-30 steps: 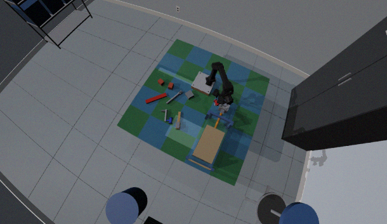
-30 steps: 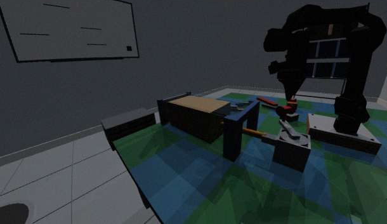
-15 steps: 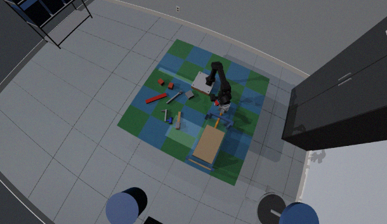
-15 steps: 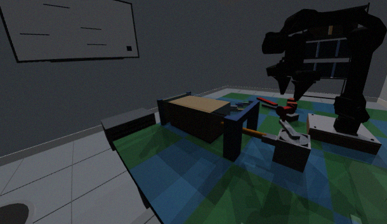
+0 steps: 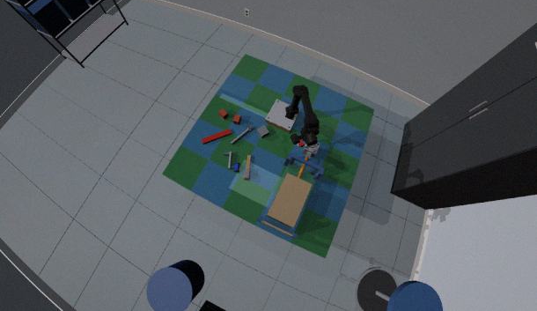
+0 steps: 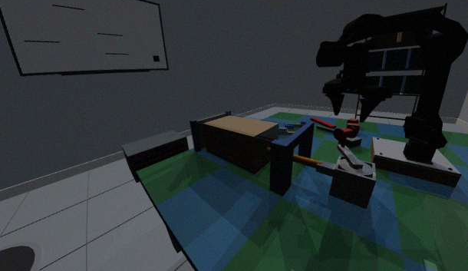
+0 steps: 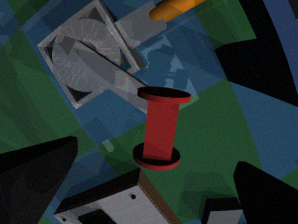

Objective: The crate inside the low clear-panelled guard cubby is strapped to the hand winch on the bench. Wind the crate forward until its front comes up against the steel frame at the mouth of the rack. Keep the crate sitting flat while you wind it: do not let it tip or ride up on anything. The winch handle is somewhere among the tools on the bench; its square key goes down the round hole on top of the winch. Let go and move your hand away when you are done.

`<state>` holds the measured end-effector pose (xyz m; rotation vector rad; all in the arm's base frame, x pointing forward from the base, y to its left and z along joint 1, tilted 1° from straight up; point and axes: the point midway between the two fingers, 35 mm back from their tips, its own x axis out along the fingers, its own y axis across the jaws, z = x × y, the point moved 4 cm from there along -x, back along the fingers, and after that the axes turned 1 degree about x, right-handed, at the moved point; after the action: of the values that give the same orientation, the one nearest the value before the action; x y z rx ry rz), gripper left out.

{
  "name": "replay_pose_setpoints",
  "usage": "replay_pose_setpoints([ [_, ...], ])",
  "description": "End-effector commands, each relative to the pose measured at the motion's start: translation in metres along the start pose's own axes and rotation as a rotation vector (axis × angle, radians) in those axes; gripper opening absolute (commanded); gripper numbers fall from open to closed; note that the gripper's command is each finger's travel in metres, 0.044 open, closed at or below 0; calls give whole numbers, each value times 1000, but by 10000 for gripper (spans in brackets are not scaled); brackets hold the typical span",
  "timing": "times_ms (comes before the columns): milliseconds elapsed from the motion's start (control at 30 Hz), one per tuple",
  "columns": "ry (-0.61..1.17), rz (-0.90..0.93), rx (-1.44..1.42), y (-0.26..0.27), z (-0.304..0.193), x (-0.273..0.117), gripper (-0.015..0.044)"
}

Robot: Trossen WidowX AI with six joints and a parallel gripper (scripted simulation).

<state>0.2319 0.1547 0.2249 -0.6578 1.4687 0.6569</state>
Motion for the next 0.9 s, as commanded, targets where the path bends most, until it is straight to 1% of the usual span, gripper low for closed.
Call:
replay_pose_setpoints([
  [0, -1, 0, -11, 0, 0, 3, 440],
  [867, -1, 0, -31, -2, 3, 46, 440],
])
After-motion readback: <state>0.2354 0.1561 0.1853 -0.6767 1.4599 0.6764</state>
